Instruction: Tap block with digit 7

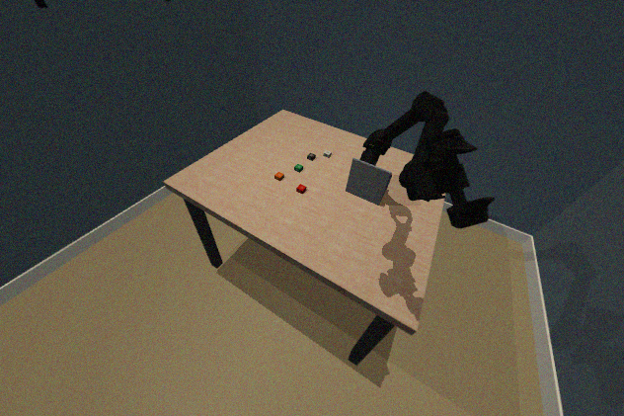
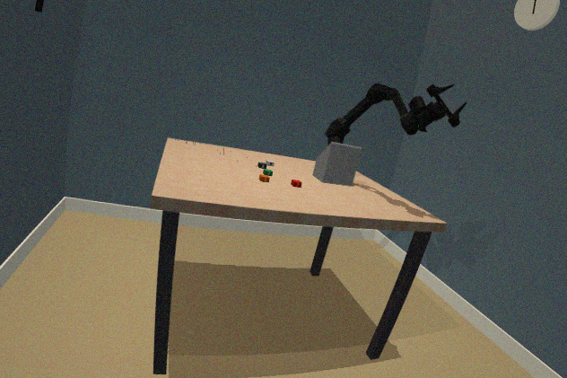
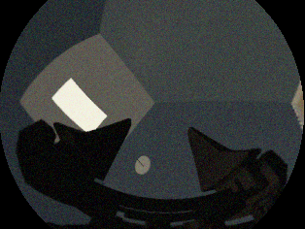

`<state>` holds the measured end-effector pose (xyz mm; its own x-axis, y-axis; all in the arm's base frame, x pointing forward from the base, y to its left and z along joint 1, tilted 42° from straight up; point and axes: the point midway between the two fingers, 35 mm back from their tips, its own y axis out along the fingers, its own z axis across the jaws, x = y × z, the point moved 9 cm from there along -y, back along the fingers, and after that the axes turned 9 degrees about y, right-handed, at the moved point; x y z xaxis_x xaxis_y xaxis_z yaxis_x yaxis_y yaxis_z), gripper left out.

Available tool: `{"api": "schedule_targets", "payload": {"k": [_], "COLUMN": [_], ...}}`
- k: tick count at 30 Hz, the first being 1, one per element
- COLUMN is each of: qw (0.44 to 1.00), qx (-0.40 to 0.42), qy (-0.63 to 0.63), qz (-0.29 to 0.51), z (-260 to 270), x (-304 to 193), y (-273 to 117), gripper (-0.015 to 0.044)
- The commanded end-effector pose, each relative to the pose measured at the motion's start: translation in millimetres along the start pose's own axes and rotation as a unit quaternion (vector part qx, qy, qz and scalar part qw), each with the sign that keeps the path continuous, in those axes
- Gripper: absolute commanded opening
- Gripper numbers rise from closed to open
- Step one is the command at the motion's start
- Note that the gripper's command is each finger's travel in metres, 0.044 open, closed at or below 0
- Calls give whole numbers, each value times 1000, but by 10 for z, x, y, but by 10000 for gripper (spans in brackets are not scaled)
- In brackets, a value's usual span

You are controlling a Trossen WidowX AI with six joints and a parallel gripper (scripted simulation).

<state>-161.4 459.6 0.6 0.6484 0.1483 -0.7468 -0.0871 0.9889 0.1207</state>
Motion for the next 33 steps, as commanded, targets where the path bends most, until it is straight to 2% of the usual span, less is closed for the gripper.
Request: {"api": "schedule_targets", "payload": {"k": [1,9,16,24,33], "qw": [1000,968,890,764,601], "qx": [2,24,-3,-89,-244], "qy": [-6,-171,-292,-375,-389], "qz": [-5,-184,-351,-518,-654], "z": [32,1095,2119,3175,4098], "x": [22,720,1338,1877,2165], "y": [14,216,7,-656,-1828], "gripper": [400,400,400,400,400]}}
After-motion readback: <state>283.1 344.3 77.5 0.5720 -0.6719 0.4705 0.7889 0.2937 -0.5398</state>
